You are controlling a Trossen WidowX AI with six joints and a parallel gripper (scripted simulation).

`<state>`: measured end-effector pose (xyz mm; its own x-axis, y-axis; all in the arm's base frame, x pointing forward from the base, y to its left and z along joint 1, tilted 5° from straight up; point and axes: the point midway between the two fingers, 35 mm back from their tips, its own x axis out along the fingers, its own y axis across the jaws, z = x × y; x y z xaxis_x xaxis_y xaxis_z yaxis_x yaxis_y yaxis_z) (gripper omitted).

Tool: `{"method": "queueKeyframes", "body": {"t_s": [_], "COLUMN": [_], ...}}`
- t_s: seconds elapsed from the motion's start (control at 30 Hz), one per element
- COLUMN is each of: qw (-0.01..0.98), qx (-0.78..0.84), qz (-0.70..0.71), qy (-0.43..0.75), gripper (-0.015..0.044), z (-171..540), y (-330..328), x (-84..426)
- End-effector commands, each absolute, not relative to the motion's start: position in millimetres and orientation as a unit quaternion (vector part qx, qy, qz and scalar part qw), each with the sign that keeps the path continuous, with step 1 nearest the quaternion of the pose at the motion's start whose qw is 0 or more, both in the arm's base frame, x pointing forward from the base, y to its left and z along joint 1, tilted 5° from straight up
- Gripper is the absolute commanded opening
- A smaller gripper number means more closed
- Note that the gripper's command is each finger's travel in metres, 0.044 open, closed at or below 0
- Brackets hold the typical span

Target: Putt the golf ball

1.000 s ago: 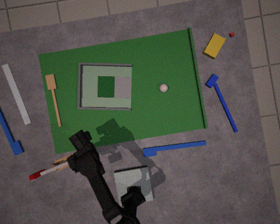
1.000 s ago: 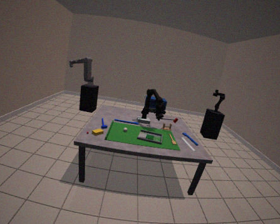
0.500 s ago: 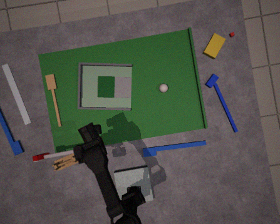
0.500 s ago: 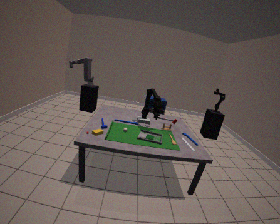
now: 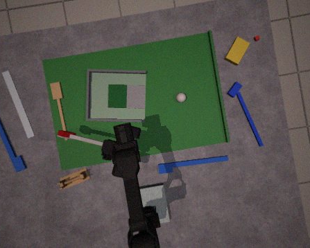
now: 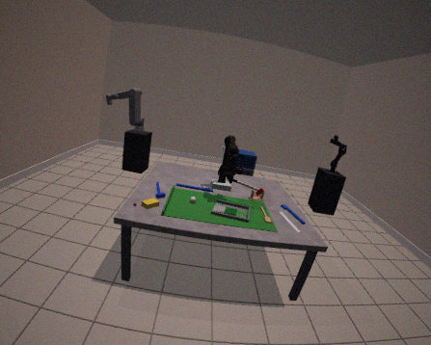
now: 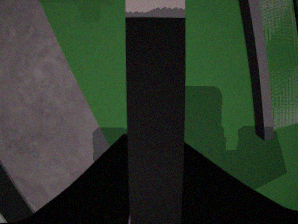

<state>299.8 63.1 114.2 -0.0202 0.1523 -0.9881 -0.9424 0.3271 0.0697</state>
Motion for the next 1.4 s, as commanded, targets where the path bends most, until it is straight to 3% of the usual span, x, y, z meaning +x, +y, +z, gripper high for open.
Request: {"method": "queueKeyframes", "body": {"t_s": [0.0, 0.67, 1.37], "qw": [0.626, 0.689, 0.686], "qx": [-0.327, -0.162, 0.024], "qz": [0.408, 0.185, -0.056], "qy": [0.578, 0.681, 0.725], "gripper": [0.0000, 0.0000, 0.0000], "z": [118.5, 127.5, 136.3], "y": [37.2, -91.0, -220.3], "x": [310.7, 320.7, 276.4]}}
